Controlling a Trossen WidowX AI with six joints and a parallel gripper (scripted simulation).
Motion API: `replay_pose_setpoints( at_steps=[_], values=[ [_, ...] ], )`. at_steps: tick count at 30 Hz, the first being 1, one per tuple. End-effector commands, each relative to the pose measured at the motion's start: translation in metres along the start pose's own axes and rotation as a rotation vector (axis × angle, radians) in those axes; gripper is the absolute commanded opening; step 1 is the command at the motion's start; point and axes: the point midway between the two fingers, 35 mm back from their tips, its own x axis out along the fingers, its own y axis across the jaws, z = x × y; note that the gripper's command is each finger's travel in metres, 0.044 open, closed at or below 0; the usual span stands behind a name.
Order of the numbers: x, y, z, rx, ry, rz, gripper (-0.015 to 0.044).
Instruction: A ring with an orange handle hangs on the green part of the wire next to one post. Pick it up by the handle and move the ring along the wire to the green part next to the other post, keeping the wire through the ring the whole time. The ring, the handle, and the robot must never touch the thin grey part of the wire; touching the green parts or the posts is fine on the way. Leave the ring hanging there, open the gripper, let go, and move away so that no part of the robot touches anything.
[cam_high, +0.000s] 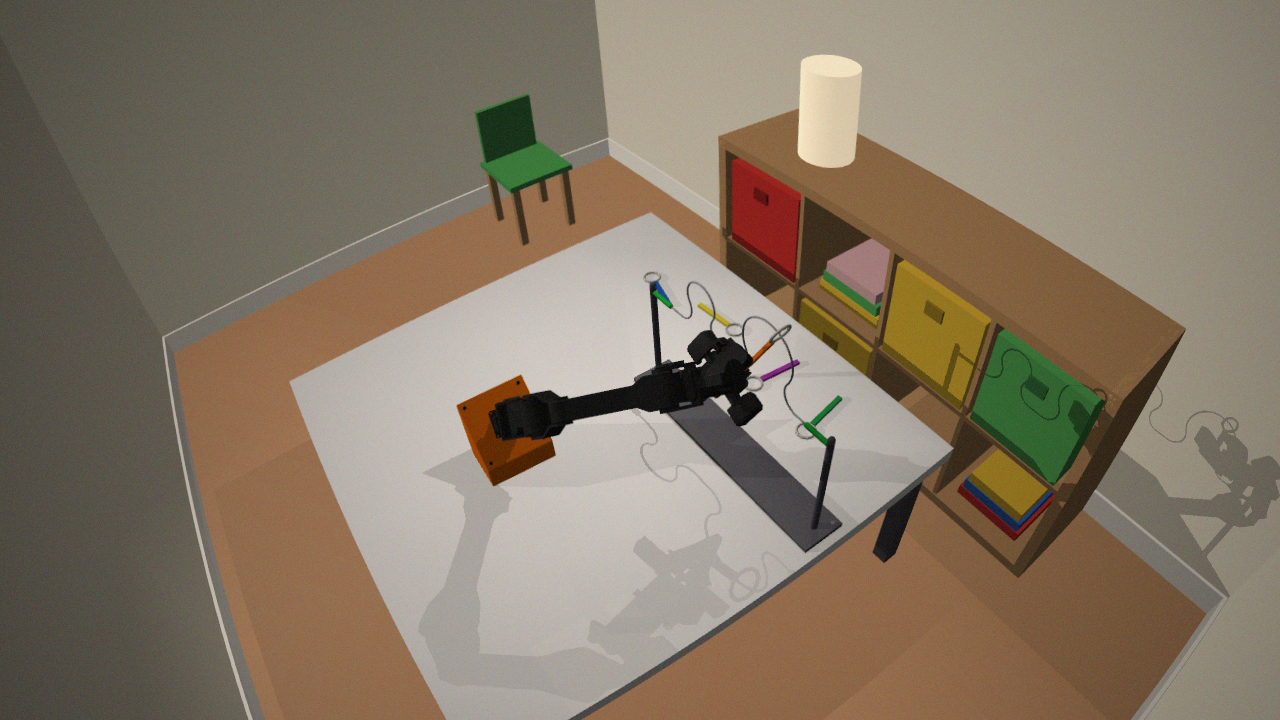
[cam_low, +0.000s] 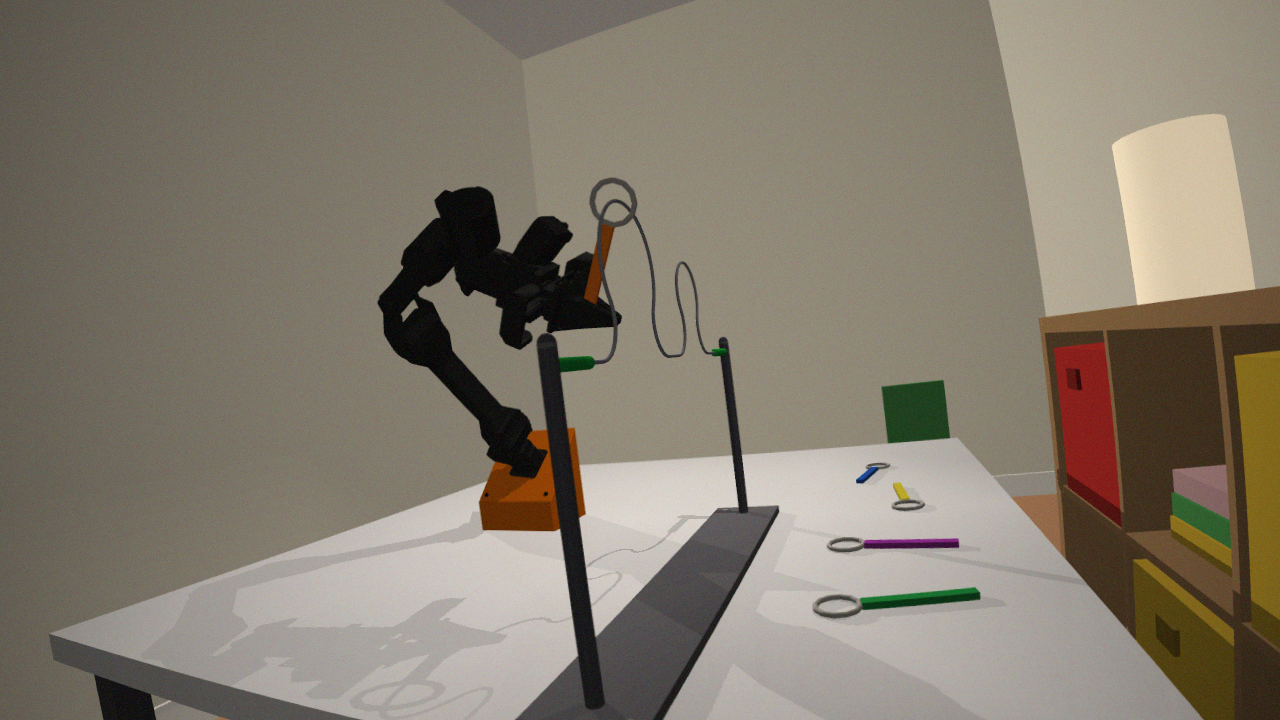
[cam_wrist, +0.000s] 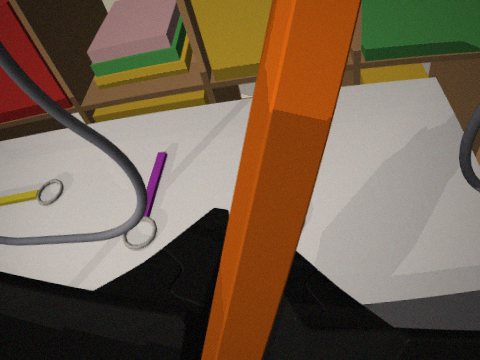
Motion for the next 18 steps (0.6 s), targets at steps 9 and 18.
replay_pose_setpoints(
  at_steps=[9, 18],
  values=[
    [-0.0019, -0.0062, 0.0002, -0.155, -0.012, -0.094, -0.0150],
    [-0.0020, -0.0110, 0.0011, -0.261, -0.020, -0.159, -0.0150]
  ],
)
